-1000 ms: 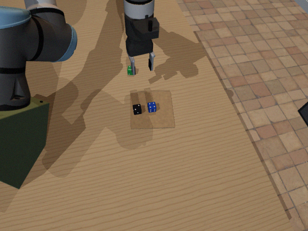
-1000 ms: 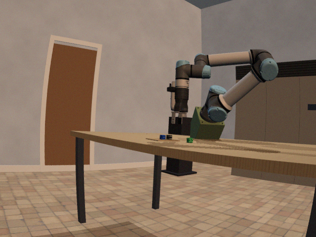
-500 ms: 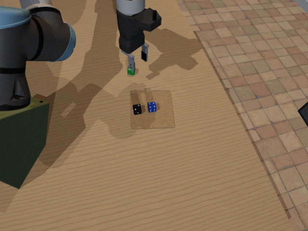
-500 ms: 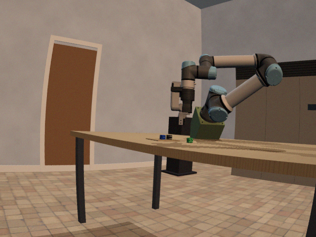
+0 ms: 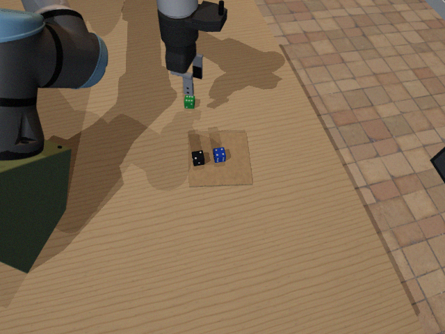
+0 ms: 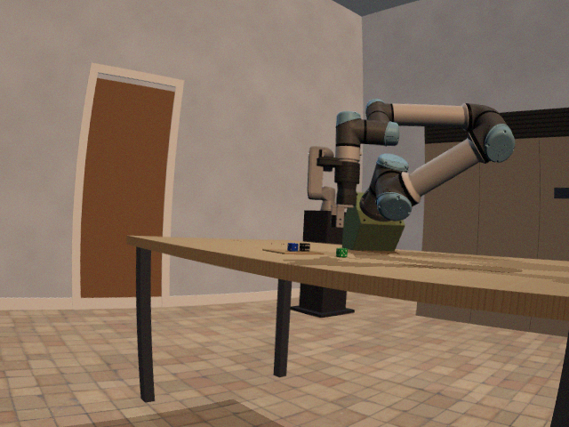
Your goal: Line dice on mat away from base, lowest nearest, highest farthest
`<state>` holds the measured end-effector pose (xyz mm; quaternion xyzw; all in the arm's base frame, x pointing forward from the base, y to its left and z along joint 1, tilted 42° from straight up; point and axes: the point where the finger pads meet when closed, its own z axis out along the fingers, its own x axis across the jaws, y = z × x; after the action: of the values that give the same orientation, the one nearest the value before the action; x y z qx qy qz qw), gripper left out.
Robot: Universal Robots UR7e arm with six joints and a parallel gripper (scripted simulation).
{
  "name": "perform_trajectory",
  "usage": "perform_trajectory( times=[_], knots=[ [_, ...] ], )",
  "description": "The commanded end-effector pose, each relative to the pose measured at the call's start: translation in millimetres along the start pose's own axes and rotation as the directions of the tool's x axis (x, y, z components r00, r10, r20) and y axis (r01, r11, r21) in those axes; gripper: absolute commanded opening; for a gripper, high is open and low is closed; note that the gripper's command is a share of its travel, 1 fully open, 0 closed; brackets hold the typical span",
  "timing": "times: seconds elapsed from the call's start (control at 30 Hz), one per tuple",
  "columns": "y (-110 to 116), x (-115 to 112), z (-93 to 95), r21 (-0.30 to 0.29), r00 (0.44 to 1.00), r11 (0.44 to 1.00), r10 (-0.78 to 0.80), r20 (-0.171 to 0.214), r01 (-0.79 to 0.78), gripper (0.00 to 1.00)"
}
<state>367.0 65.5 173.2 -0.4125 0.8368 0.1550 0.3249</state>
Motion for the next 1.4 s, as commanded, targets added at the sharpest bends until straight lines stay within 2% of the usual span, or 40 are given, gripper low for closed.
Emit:
perform_trajectory(
  times=[0.0, 0.23, 0.87, 0.9, 1.37],
  knots=[
    [6, -4, 0.9, 0.0, 0.996, 0.996, -0.094, 0.0, 0.094, 1.0],
    [12, -9, 2.2, 0.001, 0.981, 0.981, -0.196, 0.001, 0.196, 1.0],
    [16, -12, 3.0, 0.001, 0.968, 0.968, -0.251, 0.001, 0.251, 1.0],
    [16, -12, 3.0, 0.001, 0.968, 0.968, -0.251, 0.001, 0.251, 0.79],
    [16, -12, 3.0, 0.001, 0.968, 0.968, -0.251, 0.001, 0.251, 0.79]
  ],
)
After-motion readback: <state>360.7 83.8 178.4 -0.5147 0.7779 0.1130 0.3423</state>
